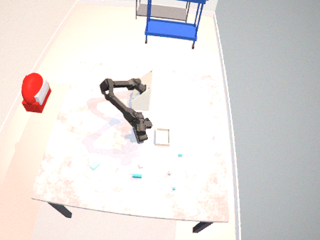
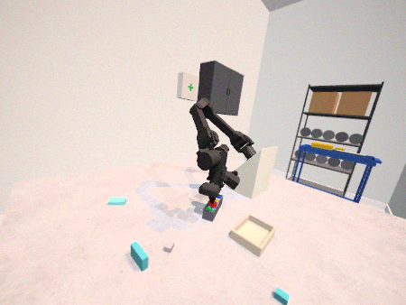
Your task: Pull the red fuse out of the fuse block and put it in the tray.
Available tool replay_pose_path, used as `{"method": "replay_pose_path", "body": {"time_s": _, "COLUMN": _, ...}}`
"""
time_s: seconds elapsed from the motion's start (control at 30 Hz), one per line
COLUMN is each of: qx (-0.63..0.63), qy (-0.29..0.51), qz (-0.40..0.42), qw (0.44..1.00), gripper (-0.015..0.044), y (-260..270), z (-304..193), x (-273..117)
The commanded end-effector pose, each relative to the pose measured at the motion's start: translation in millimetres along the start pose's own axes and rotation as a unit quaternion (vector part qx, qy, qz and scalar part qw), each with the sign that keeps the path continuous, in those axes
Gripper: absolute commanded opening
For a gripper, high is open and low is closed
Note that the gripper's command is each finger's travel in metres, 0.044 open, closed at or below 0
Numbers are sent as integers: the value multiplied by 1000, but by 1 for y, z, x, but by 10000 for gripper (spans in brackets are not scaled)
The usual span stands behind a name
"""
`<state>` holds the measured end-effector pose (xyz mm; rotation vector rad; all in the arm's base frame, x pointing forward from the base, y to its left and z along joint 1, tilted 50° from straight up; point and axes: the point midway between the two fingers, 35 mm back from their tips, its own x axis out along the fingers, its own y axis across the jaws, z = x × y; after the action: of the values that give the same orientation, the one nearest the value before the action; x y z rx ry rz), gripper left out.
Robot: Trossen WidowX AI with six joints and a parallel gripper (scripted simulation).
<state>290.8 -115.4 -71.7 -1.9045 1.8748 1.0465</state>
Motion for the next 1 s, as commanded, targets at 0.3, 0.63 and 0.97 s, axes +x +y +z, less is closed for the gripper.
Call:
{"method": "replay_pose_path", "body": {"time_s": 0.3, "qx": 3, "qy": -1, "qz": -2, "qw": 1000, "gripper": 0, "y": -2, "z": -1, "x": -8}}
{"method": "replay_pose_path", "body": {"time_s": 0.63, "qx": 2, "qy": -1, "qz": -2, "qw": 1000, "gripper": 0, "y": -2, "z": -1, "x": -13}}
{"method": "replay_pose_path", "body": {"time_s": 0.97, "qx": 2, "qy": 0, "qz": -2, "qw": 1000, "gripper": 0, "y": -1, "z": -1, "x": -18}}
